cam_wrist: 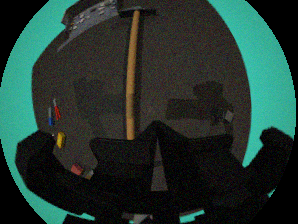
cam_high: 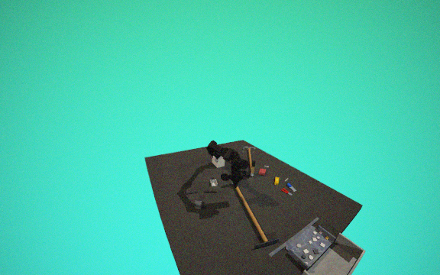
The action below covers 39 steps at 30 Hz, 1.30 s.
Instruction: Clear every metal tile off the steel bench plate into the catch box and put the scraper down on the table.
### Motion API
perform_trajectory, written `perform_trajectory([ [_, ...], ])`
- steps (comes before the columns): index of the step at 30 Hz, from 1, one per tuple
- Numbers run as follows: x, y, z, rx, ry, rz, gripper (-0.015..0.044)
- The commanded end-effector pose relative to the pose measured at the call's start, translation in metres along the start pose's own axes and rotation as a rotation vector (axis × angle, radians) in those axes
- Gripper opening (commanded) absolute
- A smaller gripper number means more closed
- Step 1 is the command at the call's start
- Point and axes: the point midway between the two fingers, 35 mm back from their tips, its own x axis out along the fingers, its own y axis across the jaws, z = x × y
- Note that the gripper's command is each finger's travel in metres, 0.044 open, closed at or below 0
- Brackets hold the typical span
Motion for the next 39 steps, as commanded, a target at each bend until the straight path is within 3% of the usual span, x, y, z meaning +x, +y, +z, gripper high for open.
perform_trajectory([
  [1, 0.002, 0.000, -0.001, -0.013, 0.004, 0.006, 0.0000],
  [39, 0.088, 0.001, -0.015, 0.050, 0.015, 0.005, 0.0000],
])
